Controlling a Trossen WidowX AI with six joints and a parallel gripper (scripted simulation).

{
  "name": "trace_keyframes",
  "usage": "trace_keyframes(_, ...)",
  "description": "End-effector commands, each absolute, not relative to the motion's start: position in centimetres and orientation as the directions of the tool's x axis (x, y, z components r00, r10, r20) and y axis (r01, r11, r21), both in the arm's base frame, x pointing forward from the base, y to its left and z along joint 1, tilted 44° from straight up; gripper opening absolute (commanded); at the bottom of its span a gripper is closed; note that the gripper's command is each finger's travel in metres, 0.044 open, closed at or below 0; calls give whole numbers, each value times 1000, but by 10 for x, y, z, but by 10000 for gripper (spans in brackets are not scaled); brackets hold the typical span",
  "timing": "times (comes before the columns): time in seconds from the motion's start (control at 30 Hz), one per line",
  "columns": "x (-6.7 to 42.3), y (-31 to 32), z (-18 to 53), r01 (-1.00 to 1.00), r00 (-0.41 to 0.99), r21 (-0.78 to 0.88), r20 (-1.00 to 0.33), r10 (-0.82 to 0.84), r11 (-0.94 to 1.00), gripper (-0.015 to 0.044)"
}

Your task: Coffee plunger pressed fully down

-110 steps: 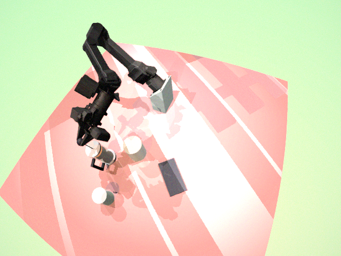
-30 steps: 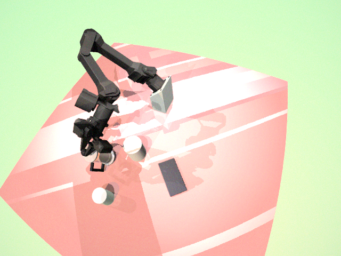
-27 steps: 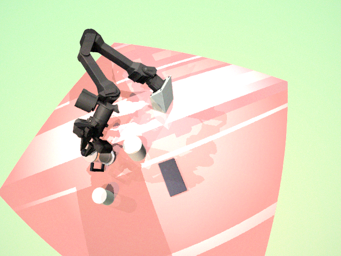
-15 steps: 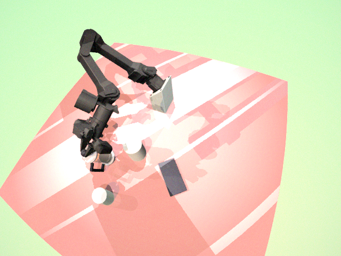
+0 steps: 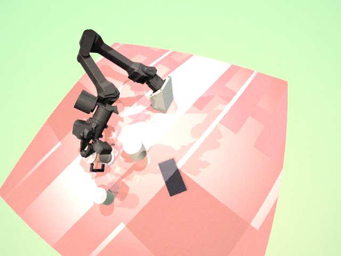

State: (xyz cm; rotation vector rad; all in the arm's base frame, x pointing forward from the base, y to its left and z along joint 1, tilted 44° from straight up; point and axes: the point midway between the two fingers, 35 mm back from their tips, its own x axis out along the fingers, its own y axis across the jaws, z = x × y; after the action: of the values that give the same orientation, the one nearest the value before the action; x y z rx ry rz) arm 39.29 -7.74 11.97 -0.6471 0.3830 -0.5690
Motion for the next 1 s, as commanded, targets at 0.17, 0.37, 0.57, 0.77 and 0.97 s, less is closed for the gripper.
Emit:
trace_keyframes(0.17, 393, -80, 117, 370, 775, -663, -166, -610, 651, 120)
trace_keyframes(0.37, 394, -78, 120, 373, 781, -657, -158, -604, 655, 120)
trace_keyframes(0.57, 394, -78, 120, 373, 781, -657, -158, -604, 655, 172)
trace_keyframes(0.77, 394, -78, 120, 373, 781, -657, -158, -604, 655, 330)
trace_keyframes(0.97, 394, -78, 120, 373, 781, -657, -158, -604, 655, 440)
